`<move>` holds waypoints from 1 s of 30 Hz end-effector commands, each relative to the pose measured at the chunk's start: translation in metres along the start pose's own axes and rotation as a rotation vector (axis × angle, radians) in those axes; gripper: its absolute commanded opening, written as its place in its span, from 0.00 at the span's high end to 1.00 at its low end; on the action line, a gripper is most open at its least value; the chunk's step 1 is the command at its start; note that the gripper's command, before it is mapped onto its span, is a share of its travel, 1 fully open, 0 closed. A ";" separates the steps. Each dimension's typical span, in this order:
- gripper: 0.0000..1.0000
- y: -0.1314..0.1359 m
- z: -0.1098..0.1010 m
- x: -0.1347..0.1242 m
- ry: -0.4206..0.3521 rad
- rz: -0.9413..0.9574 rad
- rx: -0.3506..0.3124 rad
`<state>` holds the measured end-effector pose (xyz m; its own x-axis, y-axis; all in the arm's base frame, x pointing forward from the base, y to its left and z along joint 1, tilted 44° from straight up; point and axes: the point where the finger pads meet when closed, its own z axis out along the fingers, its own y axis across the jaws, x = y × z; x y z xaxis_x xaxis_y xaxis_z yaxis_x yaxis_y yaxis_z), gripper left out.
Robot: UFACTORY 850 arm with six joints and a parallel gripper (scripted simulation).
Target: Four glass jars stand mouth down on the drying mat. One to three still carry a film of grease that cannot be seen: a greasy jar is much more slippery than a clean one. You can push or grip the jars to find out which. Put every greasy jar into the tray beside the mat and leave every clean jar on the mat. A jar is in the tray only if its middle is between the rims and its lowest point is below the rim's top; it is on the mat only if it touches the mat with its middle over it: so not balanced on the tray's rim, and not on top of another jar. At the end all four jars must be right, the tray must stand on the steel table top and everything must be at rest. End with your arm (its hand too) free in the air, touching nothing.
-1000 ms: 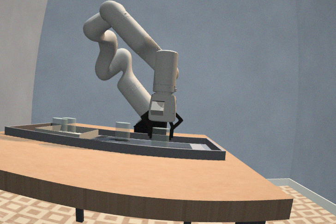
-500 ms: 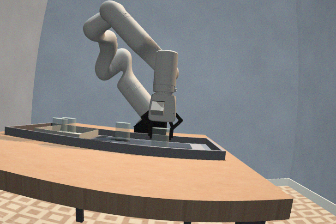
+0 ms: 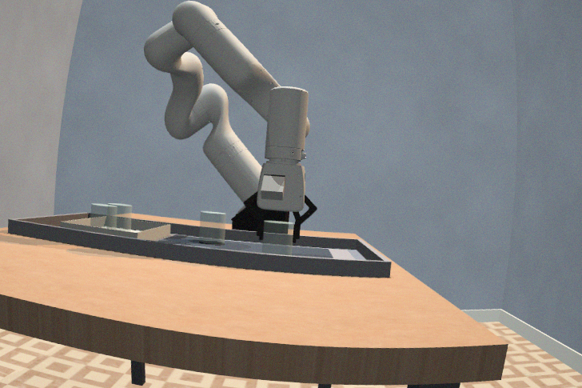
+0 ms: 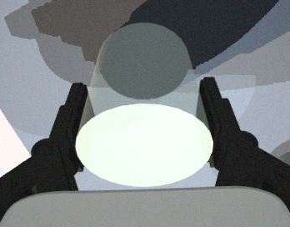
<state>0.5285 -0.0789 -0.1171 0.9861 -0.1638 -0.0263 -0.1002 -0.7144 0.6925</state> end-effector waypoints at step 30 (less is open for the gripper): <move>1.00 0.000 -0.001 0.001 0.002 0.001 0.001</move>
<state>0.5285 -0.0789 -0.1171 0.9861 -0.1638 -0.0263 -0.1002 -0.7144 0.6925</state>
